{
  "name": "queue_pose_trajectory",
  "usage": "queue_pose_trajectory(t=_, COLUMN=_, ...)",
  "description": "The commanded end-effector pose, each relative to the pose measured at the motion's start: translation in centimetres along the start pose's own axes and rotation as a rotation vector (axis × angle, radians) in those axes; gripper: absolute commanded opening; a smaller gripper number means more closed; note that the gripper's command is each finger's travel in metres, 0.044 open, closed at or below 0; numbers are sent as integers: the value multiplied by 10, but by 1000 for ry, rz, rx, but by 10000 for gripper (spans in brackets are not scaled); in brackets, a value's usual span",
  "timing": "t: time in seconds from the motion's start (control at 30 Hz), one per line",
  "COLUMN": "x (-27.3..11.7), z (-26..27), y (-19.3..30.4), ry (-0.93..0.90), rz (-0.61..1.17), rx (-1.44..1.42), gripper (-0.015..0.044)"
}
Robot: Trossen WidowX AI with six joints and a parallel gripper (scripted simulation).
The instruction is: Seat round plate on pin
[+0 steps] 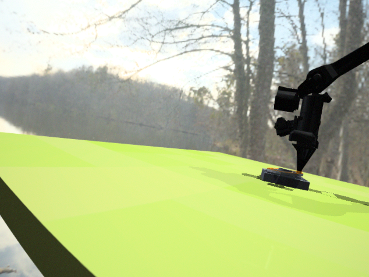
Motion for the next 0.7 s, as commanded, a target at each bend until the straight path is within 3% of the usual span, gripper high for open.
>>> queue_pose_trajectory(t=0.0, x=0, z=-6, y=4, ry=5, rz=2, rx=-2, gripper=0)
queue_pose_trajectory(t=0.67, x=0, z=-24, y=9, ry=7, rz=3, rx=-2, gripper=0)
Point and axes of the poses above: the point midway between the two fingers, 35 mm back from their tips, its own x axis out along the fingers, its own z axis across the jaws, y = z × x, the point moved 1 cm from there along -x, back along the fingers, and after that the axes turned 3 degrees about x, right-handed, at the moved point
